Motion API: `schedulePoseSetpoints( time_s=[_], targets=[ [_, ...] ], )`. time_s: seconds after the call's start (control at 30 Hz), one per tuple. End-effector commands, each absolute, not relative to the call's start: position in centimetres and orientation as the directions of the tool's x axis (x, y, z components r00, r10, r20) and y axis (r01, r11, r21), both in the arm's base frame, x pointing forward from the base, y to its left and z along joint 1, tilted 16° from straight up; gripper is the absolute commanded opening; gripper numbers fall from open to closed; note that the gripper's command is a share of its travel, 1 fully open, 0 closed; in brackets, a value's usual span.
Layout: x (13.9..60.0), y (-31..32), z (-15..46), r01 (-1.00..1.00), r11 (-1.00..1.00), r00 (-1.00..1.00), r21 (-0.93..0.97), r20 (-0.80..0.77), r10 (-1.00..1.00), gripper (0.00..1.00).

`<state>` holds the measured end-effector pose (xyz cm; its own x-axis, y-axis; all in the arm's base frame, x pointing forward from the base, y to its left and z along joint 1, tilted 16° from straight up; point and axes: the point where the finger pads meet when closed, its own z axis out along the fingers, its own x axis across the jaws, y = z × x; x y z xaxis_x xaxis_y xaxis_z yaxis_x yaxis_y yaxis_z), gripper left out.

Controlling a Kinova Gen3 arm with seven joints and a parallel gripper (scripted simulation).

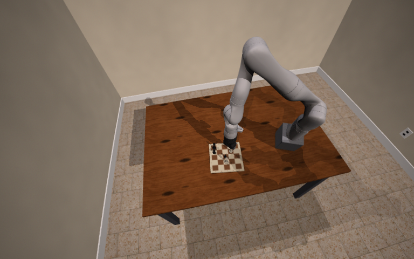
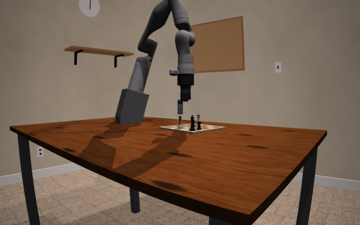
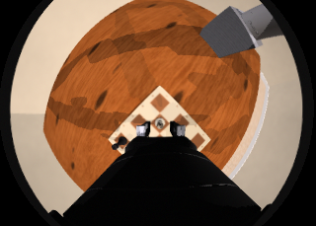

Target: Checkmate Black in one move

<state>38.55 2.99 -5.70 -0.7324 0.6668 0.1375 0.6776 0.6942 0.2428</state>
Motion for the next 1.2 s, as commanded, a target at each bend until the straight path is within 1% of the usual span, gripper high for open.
schedulePoseSetpoints(
  time_s=[0.0,1.17],
  targets=[
    [38.61,2.96,-5.66,0.678,0.694,-0.732,0.243,0.136,0.667,0.79],
    [38.61,2.98,-5.72,0.678,0.694,-0.732,0.243,0.136,0.667,0.79]
  ],
)
